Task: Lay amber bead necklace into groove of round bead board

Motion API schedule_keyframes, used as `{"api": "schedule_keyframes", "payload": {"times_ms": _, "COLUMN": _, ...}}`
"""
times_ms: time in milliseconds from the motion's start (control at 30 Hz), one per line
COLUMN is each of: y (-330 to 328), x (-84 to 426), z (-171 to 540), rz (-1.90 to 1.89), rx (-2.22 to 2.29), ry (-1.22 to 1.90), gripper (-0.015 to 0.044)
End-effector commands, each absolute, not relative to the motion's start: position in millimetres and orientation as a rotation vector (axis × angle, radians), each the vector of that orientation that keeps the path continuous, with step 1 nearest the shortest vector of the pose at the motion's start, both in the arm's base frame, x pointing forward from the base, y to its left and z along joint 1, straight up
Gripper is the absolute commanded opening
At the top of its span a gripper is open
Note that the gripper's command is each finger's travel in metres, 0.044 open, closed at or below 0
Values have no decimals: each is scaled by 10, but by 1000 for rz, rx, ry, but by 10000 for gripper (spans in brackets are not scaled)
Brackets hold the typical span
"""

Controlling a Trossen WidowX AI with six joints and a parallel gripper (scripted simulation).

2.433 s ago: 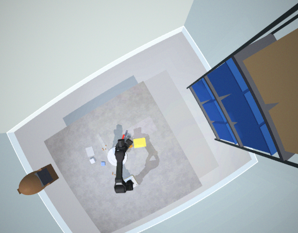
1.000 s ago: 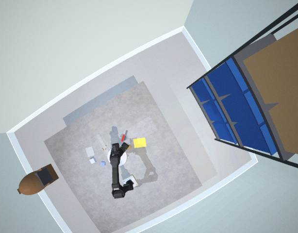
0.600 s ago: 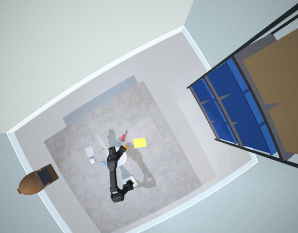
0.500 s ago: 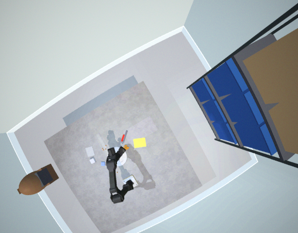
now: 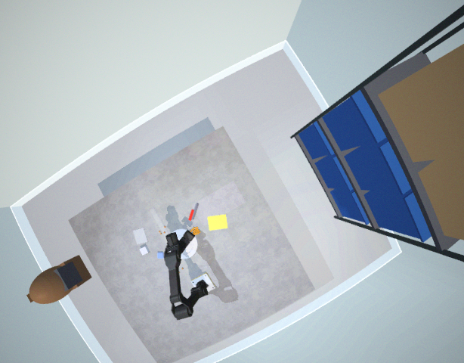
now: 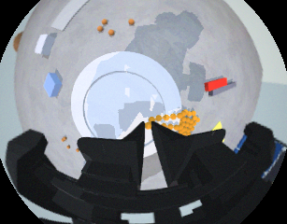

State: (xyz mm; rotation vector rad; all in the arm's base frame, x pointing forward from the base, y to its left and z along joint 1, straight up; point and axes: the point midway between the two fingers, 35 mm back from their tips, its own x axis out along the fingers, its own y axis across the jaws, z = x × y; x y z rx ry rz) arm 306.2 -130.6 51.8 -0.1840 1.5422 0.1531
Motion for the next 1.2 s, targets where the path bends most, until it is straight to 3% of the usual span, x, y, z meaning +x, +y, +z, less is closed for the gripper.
{"api": "schedule_keyframes", "payload": {"times_ms": 0, "y": -1297, "x": 3066, "z": 452, "rz": 154, "rx": -178, "ry": 1540, "gripper": 0}}
{"api": "schedule_keyframes", "payload": {"times_ms": 133, "y": -1297, "x": 3066, "z": 430, "rz": 154, "rx": -178, "ry": 1540, "gripper": 0}}
{"api": "schedule_keyframes", "payload": {"times_ms": 700, "y": -1298, "x": 3063, "z": 560, "rz": 154, "rx": -180, "ry": 1540, "gripper": 440}}
{"api": "schedule_keyframes", "payload": {"times_ms": 1167, "y": -1294, "x": 3039, "z": 599, "rz": 154, "rx": -178, "ry": 1540, "gripper": 440}}
